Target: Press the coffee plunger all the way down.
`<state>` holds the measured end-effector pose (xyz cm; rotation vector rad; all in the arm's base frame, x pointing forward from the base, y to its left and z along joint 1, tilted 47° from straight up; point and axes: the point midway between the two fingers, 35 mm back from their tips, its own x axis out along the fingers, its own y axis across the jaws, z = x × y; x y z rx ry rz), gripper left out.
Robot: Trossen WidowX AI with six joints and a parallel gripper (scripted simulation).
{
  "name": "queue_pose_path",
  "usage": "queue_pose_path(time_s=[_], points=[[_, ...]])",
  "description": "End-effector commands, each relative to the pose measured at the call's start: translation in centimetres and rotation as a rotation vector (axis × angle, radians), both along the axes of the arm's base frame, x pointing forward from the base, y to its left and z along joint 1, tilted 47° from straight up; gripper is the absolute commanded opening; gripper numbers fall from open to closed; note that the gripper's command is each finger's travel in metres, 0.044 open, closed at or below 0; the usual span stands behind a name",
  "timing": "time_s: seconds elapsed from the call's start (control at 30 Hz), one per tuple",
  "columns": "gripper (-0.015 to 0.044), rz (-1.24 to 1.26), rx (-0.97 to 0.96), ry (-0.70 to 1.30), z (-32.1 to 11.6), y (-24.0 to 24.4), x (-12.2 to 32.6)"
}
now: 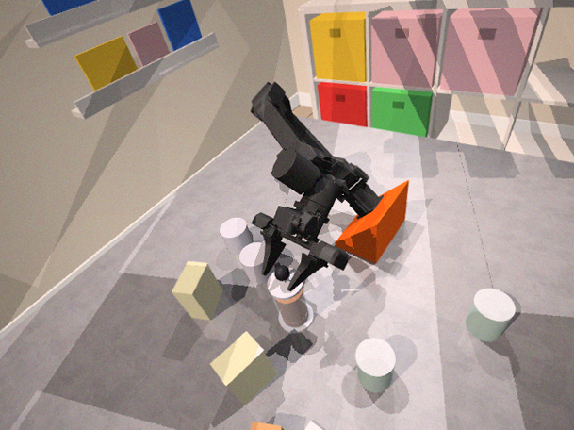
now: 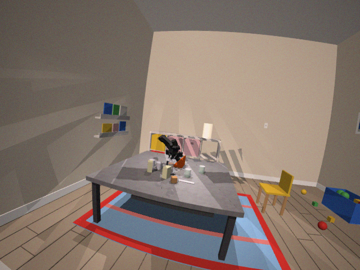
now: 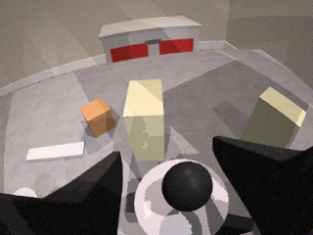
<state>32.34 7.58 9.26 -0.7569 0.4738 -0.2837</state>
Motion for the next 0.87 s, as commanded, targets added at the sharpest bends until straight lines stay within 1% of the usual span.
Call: queue_pose_path(time_s=[0.0,0.07,0.1,0.2,0.3,0.53,0.83], points=[[0.0379,0.002,0.001,0.001,0.0,0.0,0.0],[0.0431,0.002,0.001,0.001,0.0,0.0,0.0],[0.044,0.002,0.001,0.001,0.0,0.0,0.0],[0.044,0.001,0.002,0.002,0.1,0.2,0.0],[0.044,-0.002,0.004,0.011,0.9,1.4,0.0],[0.044,-0.005,-0.01,0.017,5.7,5.4,-1.4],[0.044,-0.005,-0.011,0.017,5.7,5.4,-1.5]])
